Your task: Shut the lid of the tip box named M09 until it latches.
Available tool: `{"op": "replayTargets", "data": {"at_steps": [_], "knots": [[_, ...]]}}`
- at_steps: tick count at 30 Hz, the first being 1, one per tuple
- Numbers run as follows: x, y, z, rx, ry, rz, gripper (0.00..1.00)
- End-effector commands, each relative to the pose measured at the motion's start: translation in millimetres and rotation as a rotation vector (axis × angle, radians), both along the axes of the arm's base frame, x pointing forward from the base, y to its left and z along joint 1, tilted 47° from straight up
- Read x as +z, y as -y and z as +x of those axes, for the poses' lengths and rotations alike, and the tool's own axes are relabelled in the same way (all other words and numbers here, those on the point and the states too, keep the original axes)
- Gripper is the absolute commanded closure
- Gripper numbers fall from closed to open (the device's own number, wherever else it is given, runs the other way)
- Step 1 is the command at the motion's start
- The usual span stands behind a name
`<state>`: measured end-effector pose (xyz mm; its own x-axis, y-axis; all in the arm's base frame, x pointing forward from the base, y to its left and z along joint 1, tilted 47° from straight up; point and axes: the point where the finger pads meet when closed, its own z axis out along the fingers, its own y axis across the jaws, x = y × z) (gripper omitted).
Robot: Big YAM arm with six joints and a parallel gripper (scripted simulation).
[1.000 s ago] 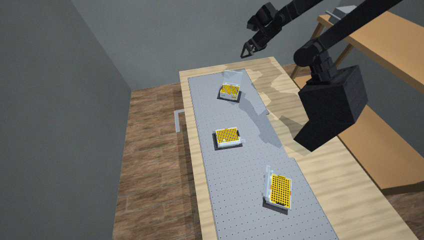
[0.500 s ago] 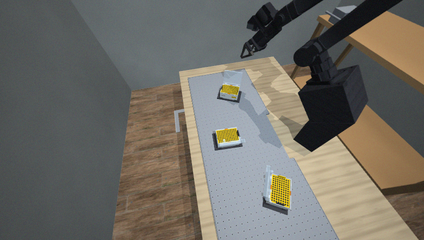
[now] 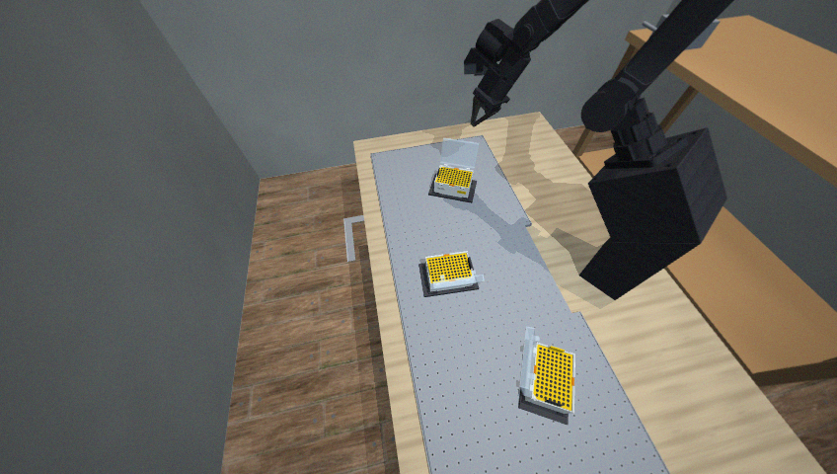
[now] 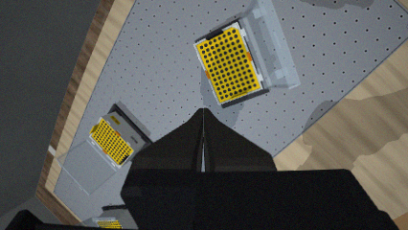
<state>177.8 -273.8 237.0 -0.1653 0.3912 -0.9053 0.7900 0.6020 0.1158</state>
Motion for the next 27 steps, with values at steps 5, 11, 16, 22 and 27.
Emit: {"op": "replayTargets", "data": {"at_steps": [5, 11, 16, 22, 27], "knots": [[5, 0, 27.1, 0.060, -0.045, 0.081, 1.00], [-21, -7, 52.9, 0.099, -0.096, 0.159, 1.00], [-26, -12, 75.4, 0.141, -0.162, 0.224, 1.00], [-38, -20, 91.7, 0.184, -0.235, 0.281, 1.00], [-52, -30, 111.1, 0.225, -0.315, 0.331, 1.00]]}}
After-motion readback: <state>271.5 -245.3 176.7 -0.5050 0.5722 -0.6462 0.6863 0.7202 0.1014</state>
